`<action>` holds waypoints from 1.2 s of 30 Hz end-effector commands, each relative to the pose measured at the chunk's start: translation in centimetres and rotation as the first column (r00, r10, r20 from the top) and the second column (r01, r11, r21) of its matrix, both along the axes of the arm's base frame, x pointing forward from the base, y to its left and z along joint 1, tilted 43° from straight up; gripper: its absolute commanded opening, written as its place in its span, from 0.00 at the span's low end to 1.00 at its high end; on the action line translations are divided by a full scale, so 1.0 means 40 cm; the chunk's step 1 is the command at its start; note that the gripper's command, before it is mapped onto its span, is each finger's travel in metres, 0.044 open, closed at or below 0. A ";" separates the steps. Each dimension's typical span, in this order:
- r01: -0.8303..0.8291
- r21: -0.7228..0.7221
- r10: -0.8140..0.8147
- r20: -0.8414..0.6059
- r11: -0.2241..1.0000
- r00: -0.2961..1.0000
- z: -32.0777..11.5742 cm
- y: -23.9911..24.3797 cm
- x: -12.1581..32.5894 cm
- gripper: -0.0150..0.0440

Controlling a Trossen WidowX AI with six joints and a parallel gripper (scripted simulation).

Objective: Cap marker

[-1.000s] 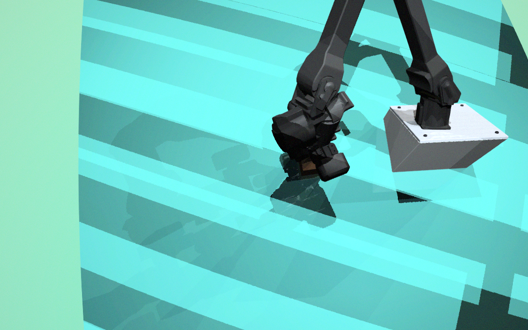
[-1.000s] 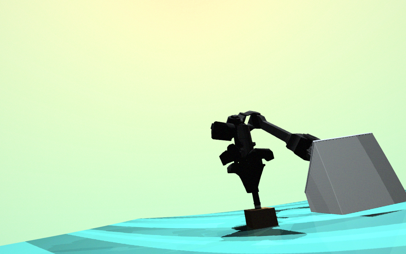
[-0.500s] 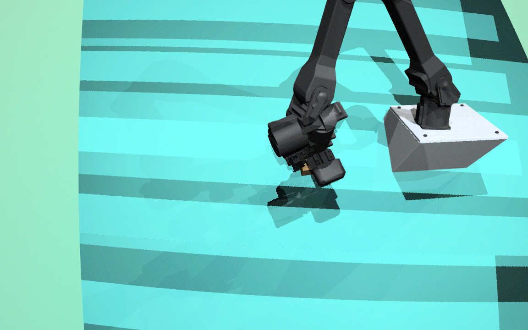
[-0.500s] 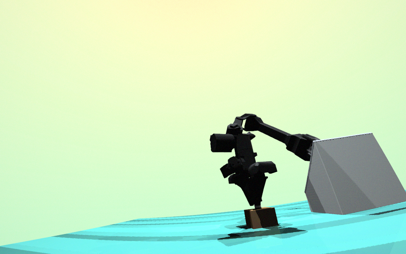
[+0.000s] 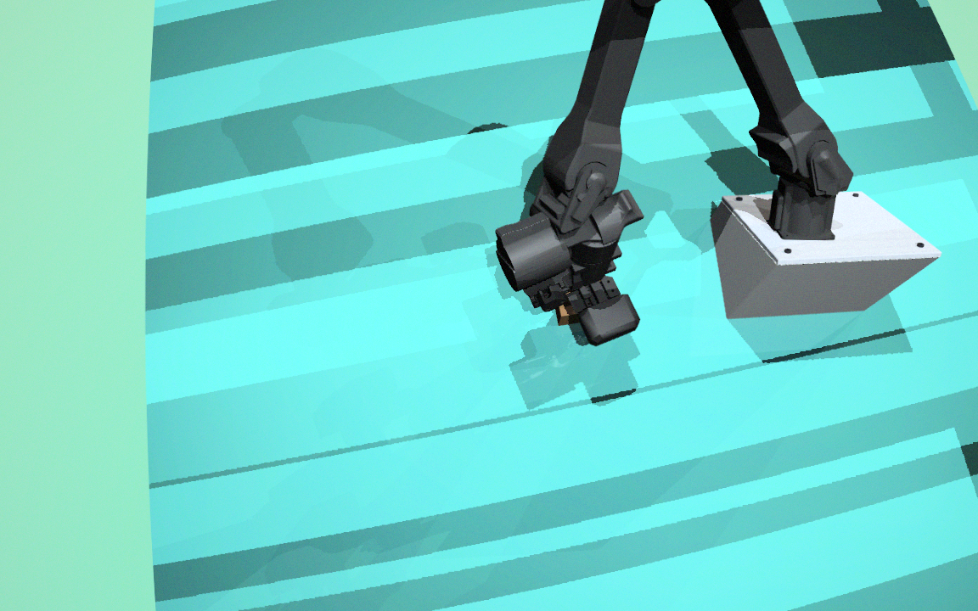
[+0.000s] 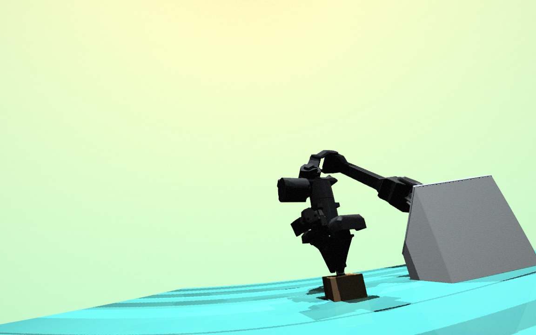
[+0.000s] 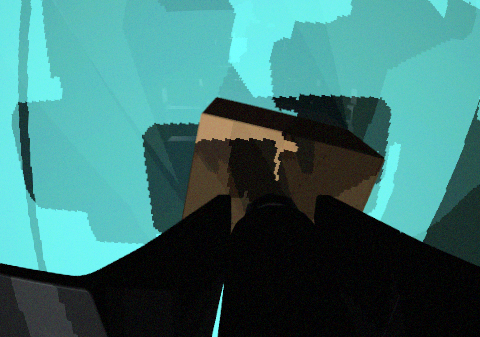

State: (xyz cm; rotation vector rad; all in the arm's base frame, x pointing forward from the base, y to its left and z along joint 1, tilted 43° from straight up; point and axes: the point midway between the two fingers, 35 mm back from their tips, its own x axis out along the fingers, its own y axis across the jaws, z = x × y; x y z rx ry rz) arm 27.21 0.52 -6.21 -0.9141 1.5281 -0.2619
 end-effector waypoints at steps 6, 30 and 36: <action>0.000 0.000 0.000 0.000 1.000 1.000 0.000 0.000 0.000 0.79; 0.168 0.034 -0.171 0.152 0.985 0.973 0.169 0.141 -0.047 0.64; 0.168 0.034 -0.171 0.152 0.985 0.973 0.169 0.141 -0.047 0.38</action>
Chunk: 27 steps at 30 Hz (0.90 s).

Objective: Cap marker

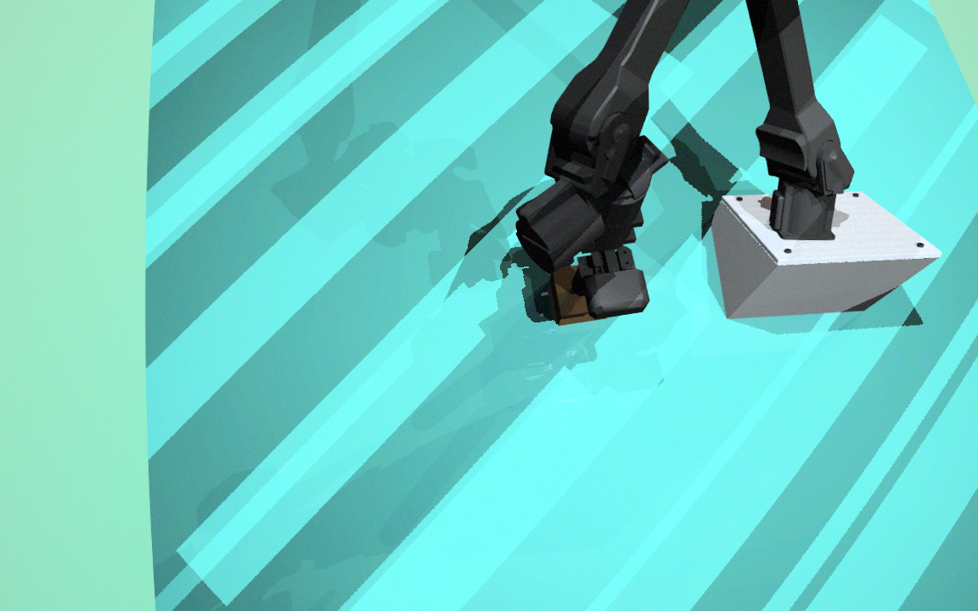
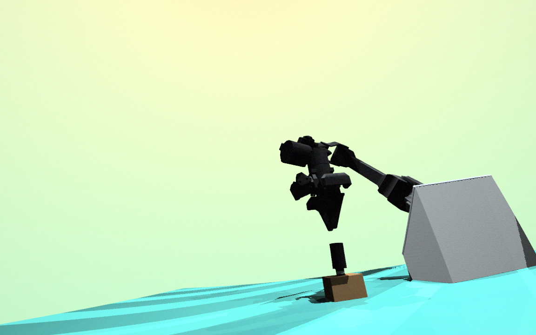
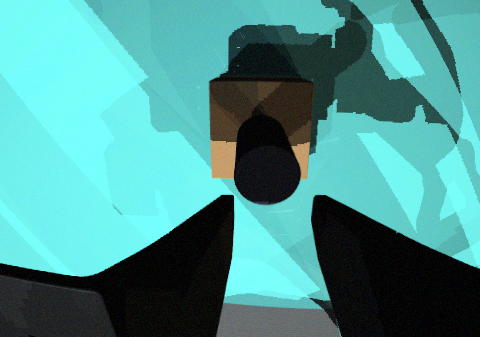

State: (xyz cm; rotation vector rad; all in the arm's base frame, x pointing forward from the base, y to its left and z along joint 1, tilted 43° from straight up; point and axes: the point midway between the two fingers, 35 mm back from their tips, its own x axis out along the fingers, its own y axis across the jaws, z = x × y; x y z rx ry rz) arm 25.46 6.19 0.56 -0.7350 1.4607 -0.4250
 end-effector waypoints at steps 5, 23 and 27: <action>0.007 0.001 -0.007 0.000 1.000 1.000 0.000 -0.001 -0.004 0.25; 0.007 0.000 -0.007 0.000 1.000 1.000 -0.029 -0.027 0.000 0.25; 0.007 0.000 -0.007 0.000 1.000 1.000 -0.040 -0.037 0.001 0.25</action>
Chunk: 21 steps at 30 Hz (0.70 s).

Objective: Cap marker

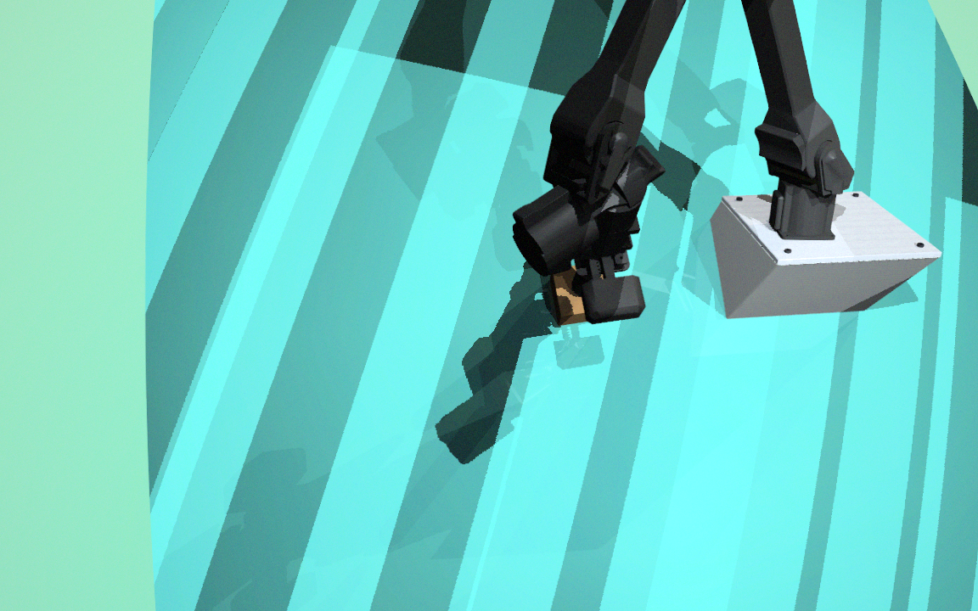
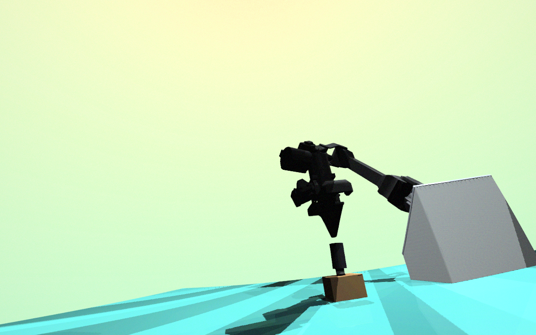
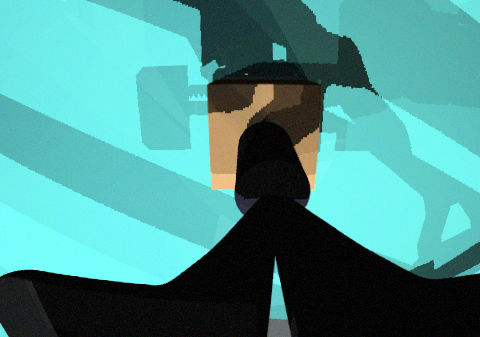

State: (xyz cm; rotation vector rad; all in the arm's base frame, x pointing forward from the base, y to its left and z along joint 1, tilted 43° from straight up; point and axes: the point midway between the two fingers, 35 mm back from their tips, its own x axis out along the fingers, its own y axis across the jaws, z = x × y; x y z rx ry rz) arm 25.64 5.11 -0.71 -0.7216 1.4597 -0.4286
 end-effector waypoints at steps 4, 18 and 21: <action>-0.002 -0.007 0.002 -0.006 1.000 1.000 -0.020 -0.021 -0.002 0.25; -0.004 0.002 0.004 0.006 1.000 1.000 -0.034 -0.029 0.009 0.25; -0.004 0.002 0.004 0.006 1.000 1.000 -0.031 -0.025 0.010 0.25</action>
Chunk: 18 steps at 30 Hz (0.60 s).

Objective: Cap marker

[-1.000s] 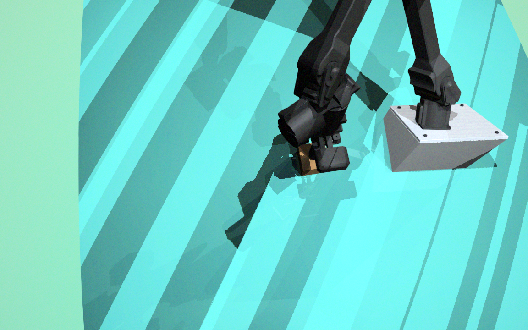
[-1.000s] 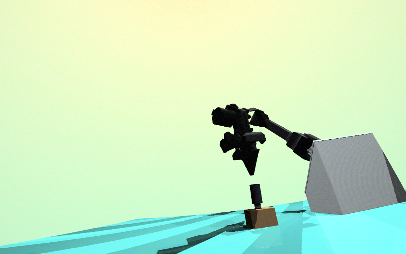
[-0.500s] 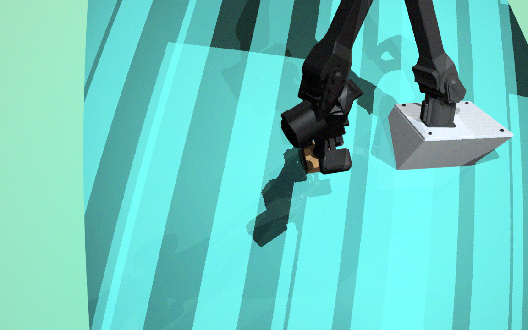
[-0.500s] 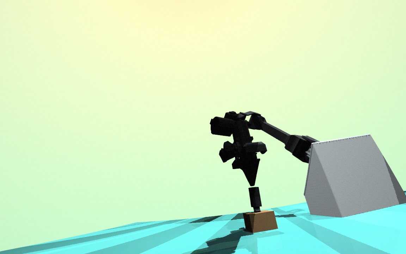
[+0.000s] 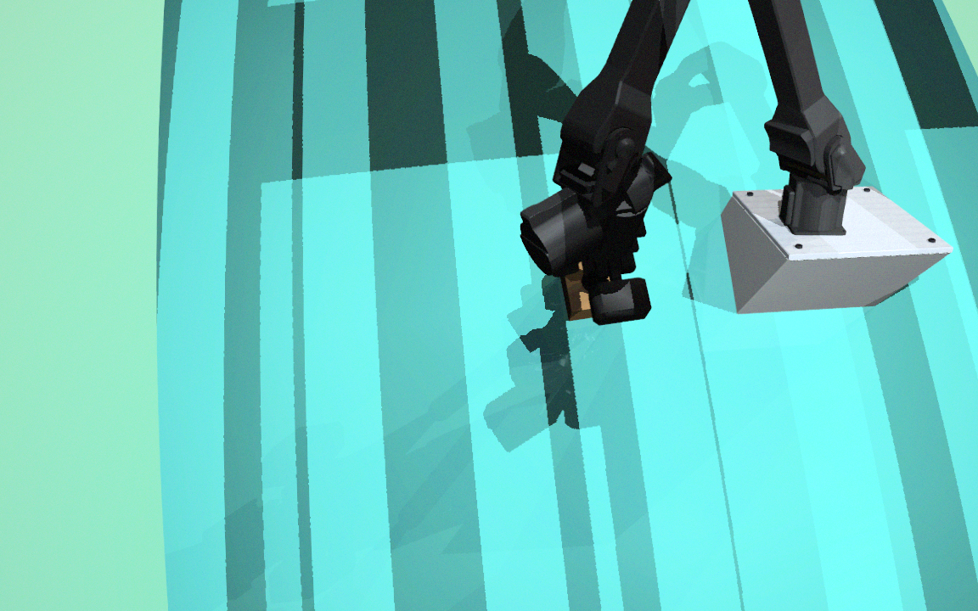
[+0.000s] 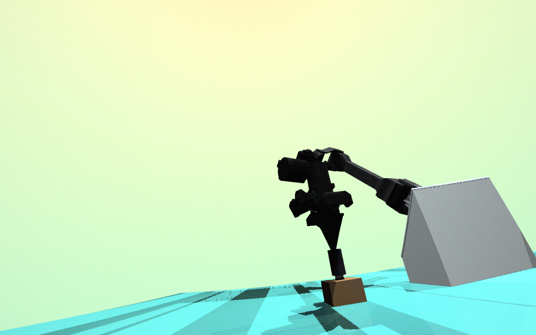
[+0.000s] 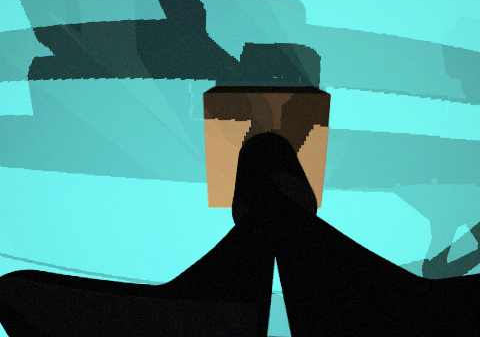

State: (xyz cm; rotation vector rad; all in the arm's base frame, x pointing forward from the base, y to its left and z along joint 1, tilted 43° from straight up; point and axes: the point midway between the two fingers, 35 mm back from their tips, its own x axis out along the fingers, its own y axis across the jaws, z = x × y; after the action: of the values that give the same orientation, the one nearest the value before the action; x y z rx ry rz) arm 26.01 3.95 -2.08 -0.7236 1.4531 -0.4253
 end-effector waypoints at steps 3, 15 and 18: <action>0.000 0.006 0.000 0.000 1.000 1.000 0.062 0.066 0.001 0.25; 0.001 0.003 -0.001 -0.001 1.000 1.000 0.165 0.152 -0.020 0.43; 0.001 0.003 -0.001 -0.001 1.000 1.000 0.165 0.152 -0.020 0.57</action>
State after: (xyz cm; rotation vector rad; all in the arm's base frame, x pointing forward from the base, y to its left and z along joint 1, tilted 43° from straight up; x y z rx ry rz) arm 25.22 9.95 4.43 -0.7264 1.4540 -0.4216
